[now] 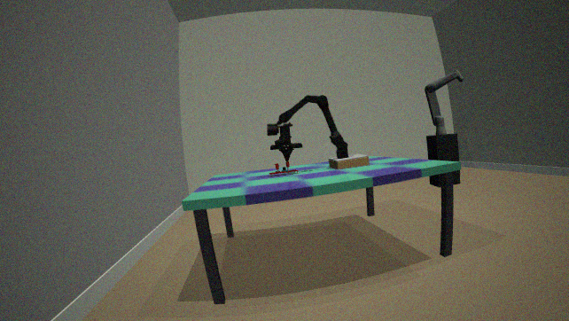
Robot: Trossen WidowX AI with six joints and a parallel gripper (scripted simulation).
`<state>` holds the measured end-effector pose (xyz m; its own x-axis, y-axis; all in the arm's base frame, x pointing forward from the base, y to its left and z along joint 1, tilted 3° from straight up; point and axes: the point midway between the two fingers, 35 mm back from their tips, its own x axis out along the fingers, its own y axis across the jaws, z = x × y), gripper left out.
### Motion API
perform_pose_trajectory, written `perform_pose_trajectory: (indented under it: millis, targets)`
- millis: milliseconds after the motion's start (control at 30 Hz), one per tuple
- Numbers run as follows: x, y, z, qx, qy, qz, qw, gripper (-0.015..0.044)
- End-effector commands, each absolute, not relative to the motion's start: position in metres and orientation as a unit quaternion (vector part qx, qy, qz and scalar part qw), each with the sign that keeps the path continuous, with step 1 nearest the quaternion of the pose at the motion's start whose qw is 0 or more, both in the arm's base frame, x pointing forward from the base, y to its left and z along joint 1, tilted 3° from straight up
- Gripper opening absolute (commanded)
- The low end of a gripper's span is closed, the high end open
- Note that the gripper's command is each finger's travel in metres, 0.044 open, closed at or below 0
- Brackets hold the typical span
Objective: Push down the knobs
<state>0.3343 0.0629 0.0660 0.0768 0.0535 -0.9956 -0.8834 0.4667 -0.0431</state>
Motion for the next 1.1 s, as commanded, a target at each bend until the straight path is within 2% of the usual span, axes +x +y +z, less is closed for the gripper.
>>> perform_pose_trajectory:
  millis: [0, 1067]
  targets:
    - [0.3371, 0.0641, 0.0436, -0.36, 0.581, 0.37, 0.629, 0.0]
    - [0.3376, 0.0645, 0.0345, -0.36, 0.581, 0.37, 0.629, 0.0]
